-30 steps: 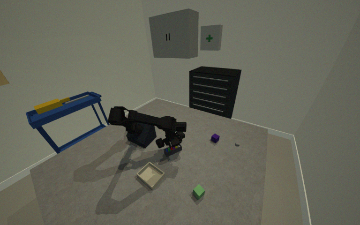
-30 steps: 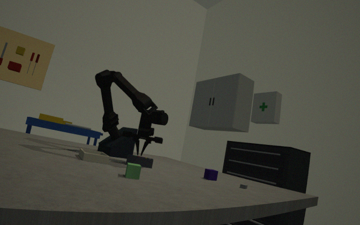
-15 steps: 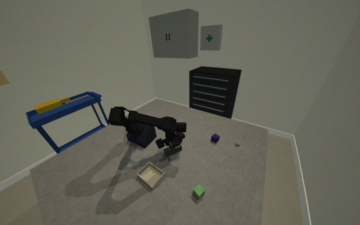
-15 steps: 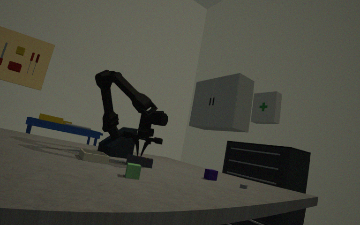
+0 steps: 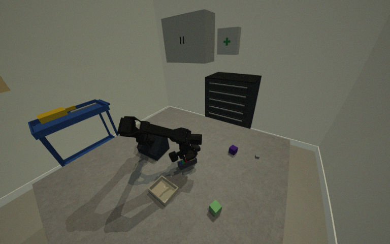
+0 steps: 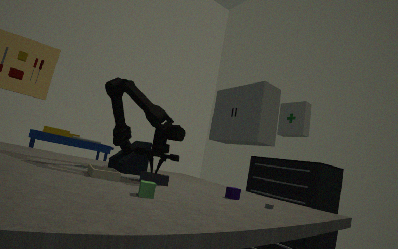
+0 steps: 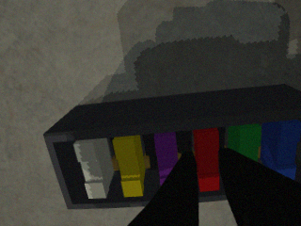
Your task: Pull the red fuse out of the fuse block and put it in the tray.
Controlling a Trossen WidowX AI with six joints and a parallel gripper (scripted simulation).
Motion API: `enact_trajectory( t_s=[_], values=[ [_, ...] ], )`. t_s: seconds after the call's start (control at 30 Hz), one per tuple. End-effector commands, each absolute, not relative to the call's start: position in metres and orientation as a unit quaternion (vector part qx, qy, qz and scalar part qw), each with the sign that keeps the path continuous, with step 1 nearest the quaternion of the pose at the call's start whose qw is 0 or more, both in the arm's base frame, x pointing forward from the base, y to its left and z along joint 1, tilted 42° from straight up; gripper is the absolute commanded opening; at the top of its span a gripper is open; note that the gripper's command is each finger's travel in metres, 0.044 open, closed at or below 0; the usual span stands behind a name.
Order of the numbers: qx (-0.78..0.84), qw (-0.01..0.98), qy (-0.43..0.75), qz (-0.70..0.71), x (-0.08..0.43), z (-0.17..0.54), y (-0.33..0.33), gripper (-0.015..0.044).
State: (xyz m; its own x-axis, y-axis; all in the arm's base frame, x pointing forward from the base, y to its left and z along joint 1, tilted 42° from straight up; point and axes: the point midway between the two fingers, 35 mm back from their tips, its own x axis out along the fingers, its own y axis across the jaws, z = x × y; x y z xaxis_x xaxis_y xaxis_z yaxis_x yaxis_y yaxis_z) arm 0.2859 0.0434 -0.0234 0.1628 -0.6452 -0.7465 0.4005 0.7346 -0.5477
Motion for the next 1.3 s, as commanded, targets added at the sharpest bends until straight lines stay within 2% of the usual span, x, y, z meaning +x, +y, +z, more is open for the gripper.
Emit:
enact_trajectory(
  t_s=[0.0, 0.2, 1.27],
  values=[
    [-0.112, 0.754, 0.546, -0.347, 0.2859, -0.0233, 0.0435, 0.0035],
    [-0.112, 0.754, 0.546, -0.347, 0.2859, -0.0233, 0.0435, 0.0000],
    [-0.113, 0.754, 0.546, -0.346, 0.2844, -0.0135, 0.0526, 0.0000]
  ],
)
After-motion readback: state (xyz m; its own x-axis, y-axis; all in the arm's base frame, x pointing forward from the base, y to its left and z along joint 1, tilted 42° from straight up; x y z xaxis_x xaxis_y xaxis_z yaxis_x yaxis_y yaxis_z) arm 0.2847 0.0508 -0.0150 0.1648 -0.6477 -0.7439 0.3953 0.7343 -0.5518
